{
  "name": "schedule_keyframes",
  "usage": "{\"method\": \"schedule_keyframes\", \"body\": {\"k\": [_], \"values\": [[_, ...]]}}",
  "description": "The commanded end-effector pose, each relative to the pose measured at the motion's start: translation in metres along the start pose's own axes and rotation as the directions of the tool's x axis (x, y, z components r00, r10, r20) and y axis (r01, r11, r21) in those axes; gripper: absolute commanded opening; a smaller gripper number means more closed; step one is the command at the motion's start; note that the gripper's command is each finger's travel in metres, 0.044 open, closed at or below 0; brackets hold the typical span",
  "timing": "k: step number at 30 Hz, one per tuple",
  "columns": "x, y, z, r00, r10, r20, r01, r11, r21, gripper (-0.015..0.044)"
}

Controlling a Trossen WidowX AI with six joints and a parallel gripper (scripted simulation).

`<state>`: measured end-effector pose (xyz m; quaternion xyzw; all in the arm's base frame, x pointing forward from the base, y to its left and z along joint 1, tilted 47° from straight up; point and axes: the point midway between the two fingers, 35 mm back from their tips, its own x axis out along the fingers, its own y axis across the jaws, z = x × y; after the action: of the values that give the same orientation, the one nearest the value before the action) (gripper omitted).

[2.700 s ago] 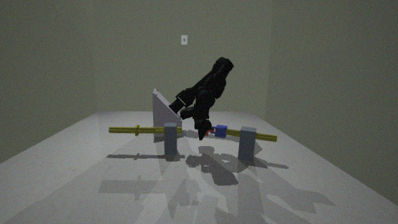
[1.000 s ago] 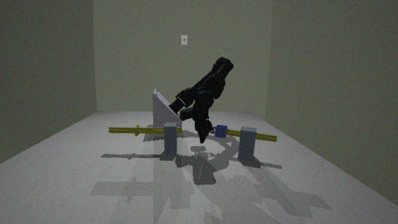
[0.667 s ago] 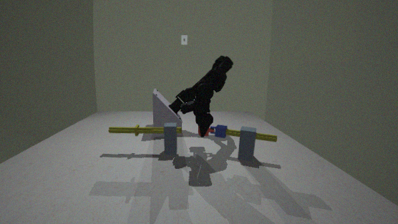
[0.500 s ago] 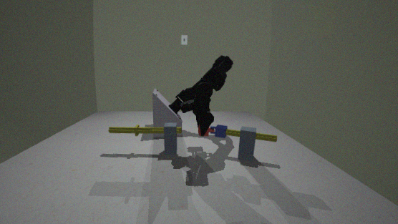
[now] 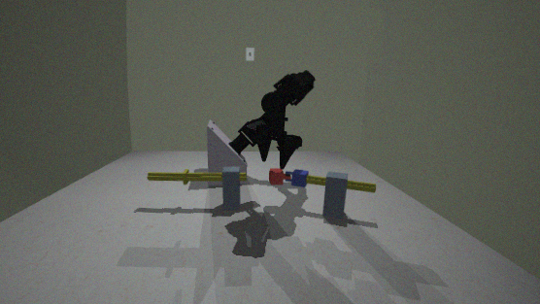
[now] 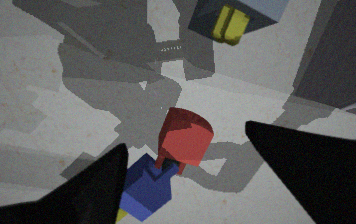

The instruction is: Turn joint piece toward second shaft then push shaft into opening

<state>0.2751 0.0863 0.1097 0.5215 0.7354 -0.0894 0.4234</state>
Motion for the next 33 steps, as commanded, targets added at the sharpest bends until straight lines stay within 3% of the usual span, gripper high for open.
{"method": "schedule_keyframes", "body": {"k": [1,11,22,33], "values": [[-0.013,0.001,0.001,1.000,0.002,0.005,-0.002,0.990,-0.139,0.0440],[-0.046,-0.001,0.002,1.000,0.016,0.007,-0.010,0.886,-0.463,0.0440],[-0.081,-0.005,0.000,0.999,0.032,0.006,-0.016,0.659,-0.752,0.0440],[-0.082,-0.006,0.003,0.999,0.036,-0.003,-0.026,0.677,-0.735,0.0440]]}}
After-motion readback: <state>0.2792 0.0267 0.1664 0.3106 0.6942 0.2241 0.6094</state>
